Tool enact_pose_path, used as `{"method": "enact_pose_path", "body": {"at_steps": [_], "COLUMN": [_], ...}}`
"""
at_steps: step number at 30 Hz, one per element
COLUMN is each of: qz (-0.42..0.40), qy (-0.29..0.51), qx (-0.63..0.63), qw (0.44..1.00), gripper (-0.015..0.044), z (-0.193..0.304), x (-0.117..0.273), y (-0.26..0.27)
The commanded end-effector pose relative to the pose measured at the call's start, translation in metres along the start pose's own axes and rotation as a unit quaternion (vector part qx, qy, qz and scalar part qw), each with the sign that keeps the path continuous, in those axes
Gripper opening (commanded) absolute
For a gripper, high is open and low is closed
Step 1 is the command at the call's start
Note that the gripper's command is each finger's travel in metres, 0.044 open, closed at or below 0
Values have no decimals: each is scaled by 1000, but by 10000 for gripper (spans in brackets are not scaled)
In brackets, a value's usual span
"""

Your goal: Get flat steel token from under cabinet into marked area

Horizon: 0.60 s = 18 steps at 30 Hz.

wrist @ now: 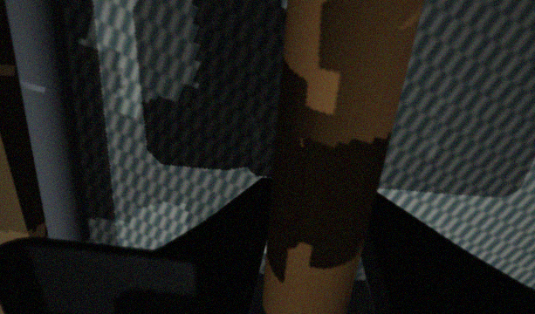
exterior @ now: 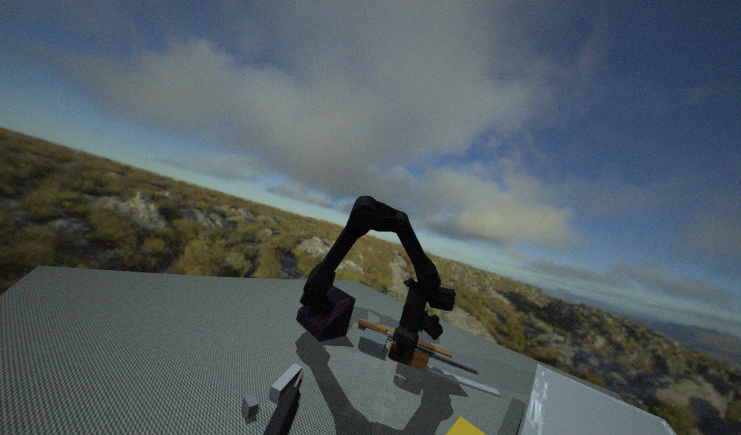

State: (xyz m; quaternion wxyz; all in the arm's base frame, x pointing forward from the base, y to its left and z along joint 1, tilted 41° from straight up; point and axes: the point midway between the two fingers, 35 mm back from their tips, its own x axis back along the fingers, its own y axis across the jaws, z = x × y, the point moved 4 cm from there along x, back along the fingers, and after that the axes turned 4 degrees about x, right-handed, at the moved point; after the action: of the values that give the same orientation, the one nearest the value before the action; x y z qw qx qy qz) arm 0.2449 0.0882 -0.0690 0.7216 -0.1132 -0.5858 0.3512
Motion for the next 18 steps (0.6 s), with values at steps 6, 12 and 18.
{"method": "enact_pose_path", "body": {"at_steps": [6,12,18], "qz": [-2,-2,-1], "qy": [-1,-1,-1], "qx": [42,47,51], "qw": [999,999,999], "gripper": [0,0,0], "z": [-1,0,1], "x": [1,1,1], "y": [1,-7,-15]}}
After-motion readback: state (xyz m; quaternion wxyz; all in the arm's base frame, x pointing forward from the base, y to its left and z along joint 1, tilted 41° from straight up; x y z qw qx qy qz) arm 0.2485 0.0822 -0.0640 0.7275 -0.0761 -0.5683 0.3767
